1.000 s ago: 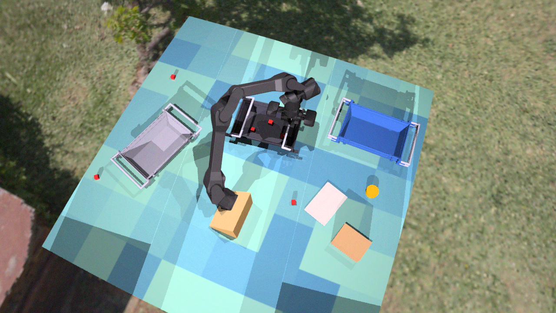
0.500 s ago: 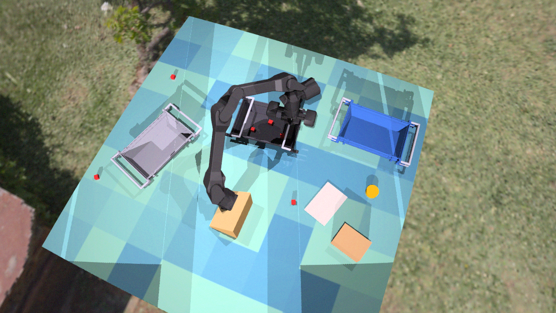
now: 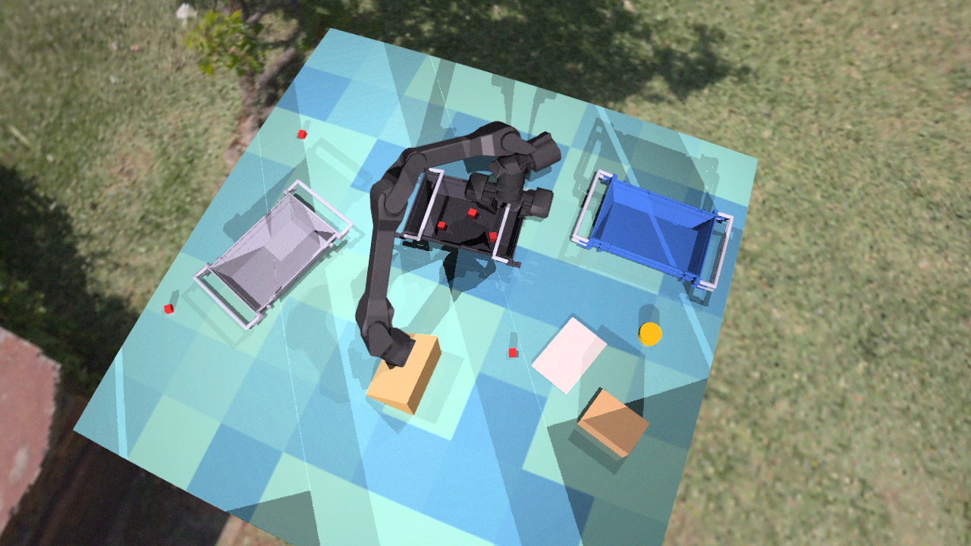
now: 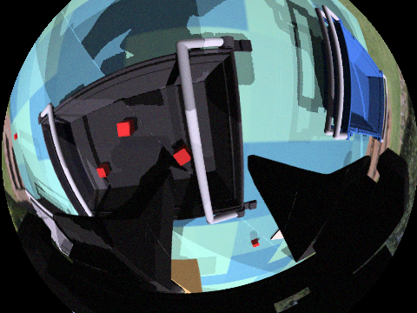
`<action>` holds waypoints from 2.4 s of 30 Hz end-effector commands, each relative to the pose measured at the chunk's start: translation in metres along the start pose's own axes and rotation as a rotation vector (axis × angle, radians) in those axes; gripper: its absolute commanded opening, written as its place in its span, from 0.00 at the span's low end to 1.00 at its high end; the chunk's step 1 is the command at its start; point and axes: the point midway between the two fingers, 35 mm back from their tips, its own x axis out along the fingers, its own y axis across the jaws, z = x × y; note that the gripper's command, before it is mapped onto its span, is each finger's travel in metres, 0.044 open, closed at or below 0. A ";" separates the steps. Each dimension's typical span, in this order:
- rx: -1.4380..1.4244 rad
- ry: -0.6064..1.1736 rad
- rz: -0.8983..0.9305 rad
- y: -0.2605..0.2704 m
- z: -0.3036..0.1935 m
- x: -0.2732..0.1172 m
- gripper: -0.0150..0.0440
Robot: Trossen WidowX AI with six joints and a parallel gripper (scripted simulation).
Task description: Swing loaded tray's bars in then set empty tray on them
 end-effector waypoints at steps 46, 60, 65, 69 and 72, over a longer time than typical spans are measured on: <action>-2.686 -0.054 0.005 0.432 -0.252 0.002 1.00; -2.699 -0.034 0.008 0.434 -0.246 0.044 1.00; -2.704 -0.030 0.009 0.435 -0.247 0.061 1.00; -2.707 -0.030 0.009 0.435 -0.249 0.075 1.00; -2.709 -0.030 0.010 0.436 -0.251 0.085 1.00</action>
